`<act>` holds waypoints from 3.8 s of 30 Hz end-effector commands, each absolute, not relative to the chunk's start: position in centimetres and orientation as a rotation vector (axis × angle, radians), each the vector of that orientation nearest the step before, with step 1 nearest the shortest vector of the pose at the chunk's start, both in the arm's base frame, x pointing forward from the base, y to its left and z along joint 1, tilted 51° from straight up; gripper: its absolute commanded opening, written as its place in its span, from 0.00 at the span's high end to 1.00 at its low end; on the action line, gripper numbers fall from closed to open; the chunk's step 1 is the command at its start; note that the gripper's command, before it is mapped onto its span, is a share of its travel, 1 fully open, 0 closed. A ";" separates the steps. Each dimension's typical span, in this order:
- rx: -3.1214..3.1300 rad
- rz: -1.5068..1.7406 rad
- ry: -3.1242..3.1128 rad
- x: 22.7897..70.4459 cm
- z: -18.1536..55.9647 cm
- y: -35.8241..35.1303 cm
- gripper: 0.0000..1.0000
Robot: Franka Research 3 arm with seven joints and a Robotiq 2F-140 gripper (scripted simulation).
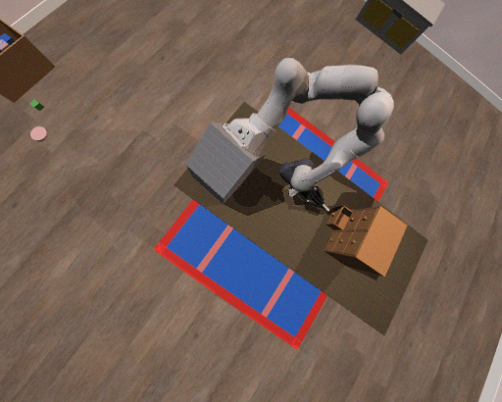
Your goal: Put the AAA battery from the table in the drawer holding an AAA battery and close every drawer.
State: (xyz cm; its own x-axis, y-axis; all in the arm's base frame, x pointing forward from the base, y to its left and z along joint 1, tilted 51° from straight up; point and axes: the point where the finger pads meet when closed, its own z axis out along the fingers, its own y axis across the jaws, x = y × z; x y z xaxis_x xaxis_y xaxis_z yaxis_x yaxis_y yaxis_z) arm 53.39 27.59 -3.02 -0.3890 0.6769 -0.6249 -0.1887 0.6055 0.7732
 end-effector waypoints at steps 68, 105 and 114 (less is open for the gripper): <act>0.401 0.976 1.734 62.5 -2.0 28.9 1.00; 0.401 0.976 1.734 63.3 -1.9 29.0 1.00; 0.401 0.976 1.734 63.3 -1.9 29.0 1.00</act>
State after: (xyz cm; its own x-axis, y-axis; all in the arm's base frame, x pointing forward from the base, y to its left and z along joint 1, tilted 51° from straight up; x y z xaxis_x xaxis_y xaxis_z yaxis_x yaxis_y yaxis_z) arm 63.15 29.10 -1.83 -0.3874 0.6749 -0.6281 -0.1907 0.6079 0.7708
